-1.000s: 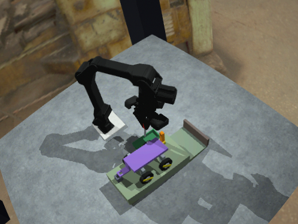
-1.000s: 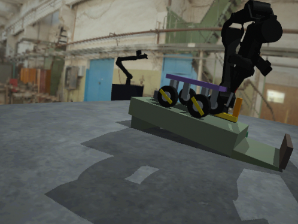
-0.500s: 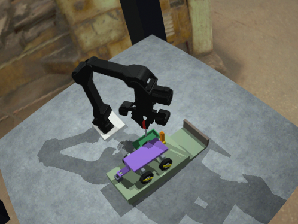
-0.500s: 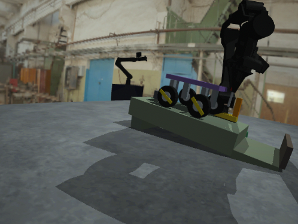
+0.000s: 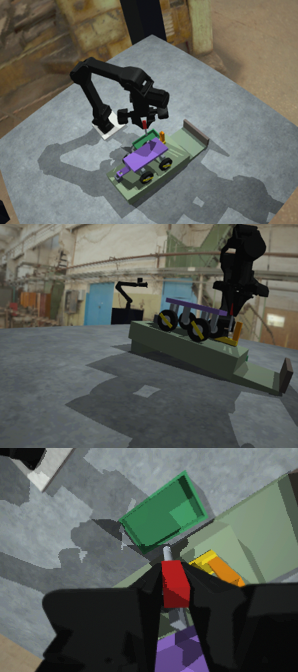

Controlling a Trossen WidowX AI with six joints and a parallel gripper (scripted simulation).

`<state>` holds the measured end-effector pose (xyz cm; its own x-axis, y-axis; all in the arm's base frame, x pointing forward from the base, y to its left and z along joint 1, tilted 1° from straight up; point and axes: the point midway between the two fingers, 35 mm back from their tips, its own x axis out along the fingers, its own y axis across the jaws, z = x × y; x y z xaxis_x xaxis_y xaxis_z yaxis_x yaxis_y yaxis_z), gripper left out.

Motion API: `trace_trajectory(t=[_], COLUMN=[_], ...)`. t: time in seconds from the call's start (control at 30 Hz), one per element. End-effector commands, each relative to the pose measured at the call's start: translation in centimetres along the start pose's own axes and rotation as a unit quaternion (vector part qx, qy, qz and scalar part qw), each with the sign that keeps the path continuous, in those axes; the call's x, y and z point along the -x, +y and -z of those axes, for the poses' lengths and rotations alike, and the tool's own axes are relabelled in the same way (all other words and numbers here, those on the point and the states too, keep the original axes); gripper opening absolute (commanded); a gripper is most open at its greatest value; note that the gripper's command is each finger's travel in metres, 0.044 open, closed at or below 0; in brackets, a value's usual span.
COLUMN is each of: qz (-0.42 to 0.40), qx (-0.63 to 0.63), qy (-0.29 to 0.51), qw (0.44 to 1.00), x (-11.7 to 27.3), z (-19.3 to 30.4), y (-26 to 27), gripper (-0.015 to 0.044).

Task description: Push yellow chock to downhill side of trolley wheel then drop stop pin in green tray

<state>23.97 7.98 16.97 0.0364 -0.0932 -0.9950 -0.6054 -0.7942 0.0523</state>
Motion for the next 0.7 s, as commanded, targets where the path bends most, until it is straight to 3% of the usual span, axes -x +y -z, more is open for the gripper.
trace_trajectory(t=[0.0, 0.37, 0.67], qz=[0.008, 0.039, 0.042], qx=[0.055, 0.219, 0.234], qy=[-0.007, -0.017, -0.018], qw=[0.998, 0.975, 0.971], x=[-0.12, -0.04, -0.33], z=[-0.06, 0.10, -0.16], y=[0.15, 0.28, 0.44], gripper=[0.0000, 0.0000, 0.0000])
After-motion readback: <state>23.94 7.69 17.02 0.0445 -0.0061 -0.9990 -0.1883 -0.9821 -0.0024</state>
